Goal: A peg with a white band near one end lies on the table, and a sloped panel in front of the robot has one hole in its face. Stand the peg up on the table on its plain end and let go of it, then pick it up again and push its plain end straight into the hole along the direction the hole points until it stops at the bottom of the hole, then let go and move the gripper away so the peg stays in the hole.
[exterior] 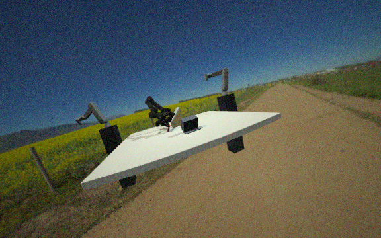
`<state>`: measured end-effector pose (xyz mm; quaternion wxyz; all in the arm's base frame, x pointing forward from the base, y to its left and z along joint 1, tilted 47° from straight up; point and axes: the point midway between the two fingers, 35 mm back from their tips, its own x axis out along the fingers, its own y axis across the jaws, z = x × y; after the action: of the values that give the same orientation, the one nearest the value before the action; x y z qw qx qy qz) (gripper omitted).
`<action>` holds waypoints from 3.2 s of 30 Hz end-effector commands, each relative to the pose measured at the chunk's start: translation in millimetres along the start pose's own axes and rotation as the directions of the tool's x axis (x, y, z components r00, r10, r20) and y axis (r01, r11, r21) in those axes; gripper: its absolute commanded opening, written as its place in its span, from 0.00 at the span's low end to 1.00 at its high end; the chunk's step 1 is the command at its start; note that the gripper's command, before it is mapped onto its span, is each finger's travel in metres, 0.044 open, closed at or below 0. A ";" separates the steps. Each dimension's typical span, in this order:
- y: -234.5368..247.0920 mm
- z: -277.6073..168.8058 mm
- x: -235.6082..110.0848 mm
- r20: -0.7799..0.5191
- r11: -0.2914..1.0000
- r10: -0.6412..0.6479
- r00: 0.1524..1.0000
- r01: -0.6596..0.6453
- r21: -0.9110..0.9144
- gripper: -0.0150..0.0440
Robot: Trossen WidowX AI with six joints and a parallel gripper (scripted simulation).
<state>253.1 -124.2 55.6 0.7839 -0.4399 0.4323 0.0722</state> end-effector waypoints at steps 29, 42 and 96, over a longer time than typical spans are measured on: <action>2.8 -12.7 -17.1 0.268 1.000 0.006 0.964 -0.004 -0.009 0.34; 3.1 -19.2 -23.2 0.374 1.000 0.007 0.928 -0.004 -0.010 0.34; 7.3 -39.0 -31.2 0.553 1.000 0.014 0.833 -0.021 0.006 0.34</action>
<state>207.4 -139.4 65.4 0.8774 -0.3915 0.1913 0.2009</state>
